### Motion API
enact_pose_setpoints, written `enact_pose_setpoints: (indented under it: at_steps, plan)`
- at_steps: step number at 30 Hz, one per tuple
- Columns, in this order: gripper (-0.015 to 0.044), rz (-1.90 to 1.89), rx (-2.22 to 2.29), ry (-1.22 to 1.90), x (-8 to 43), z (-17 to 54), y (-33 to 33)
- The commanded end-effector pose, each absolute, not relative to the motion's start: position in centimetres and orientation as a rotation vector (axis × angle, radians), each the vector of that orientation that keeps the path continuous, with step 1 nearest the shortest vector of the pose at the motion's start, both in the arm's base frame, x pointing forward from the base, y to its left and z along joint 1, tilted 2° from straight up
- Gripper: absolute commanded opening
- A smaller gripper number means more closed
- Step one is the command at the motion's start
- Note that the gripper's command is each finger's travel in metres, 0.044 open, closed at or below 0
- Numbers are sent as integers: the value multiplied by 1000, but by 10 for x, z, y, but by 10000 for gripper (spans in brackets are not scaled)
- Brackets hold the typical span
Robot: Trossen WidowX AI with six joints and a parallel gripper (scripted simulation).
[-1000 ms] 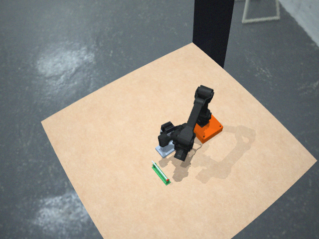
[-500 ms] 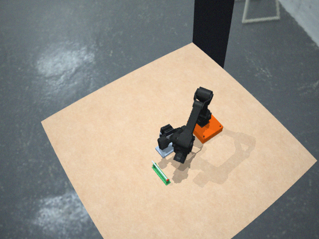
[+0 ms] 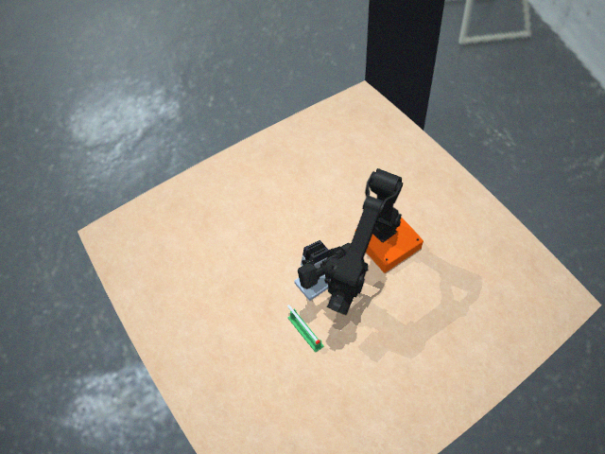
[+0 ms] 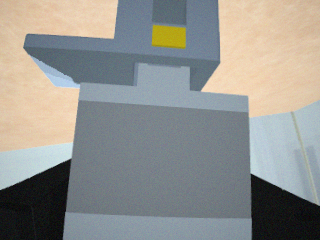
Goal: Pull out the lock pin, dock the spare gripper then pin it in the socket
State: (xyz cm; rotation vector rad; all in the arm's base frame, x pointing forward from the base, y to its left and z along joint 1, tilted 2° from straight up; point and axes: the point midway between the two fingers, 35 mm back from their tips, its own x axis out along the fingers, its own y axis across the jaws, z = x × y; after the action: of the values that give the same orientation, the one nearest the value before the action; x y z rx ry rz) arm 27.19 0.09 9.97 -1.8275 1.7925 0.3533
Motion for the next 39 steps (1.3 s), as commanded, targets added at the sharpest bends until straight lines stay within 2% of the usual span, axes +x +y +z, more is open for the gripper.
enact_pose_setpoints:
  at_steps: [1,22,39]
  plan:
    - [0,349,-1843,1792,274,95,0]
    - [0,351,-1838,1795,275,86,0]
    - [440,351,-1838,1795,275,86,0]
